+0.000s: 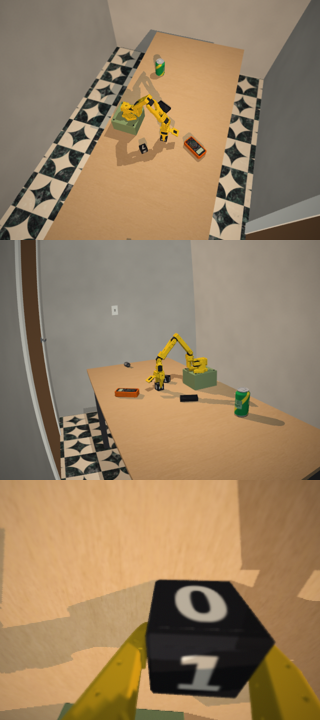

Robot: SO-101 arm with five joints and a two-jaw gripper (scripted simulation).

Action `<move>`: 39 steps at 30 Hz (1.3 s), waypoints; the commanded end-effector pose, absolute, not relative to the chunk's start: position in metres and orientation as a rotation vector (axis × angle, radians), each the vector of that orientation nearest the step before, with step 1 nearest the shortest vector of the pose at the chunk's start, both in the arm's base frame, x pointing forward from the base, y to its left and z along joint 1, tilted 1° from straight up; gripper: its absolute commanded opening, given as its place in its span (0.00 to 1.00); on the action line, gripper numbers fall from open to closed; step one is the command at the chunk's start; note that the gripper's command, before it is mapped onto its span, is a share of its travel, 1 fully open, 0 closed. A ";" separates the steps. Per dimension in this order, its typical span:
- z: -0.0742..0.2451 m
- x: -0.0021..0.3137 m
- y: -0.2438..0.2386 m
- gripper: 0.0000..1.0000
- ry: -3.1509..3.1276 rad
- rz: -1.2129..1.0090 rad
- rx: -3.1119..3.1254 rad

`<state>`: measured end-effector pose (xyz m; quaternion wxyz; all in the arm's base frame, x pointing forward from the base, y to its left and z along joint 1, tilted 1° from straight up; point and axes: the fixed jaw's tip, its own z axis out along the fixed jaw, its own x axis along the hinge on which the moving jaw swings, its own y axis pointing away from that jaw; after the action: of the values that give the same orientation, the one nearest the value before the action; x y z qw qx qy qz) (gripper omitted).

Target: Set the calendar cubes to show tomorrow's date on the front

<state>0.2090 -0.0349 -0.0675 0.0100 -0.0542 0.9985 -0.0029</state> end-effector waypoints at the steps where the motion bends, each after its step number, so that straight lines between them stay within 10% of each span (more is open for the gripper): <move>1: -0.070 0.208 -0.036 0.02 3.126 -0.004 -0.169; 39: -0.020 0.208 -0.034 0.00 3.126 -0.004 -0.169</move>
<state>0.2072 -0.0346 -0.0267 0.0005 -0.0541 0.9985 -0.0007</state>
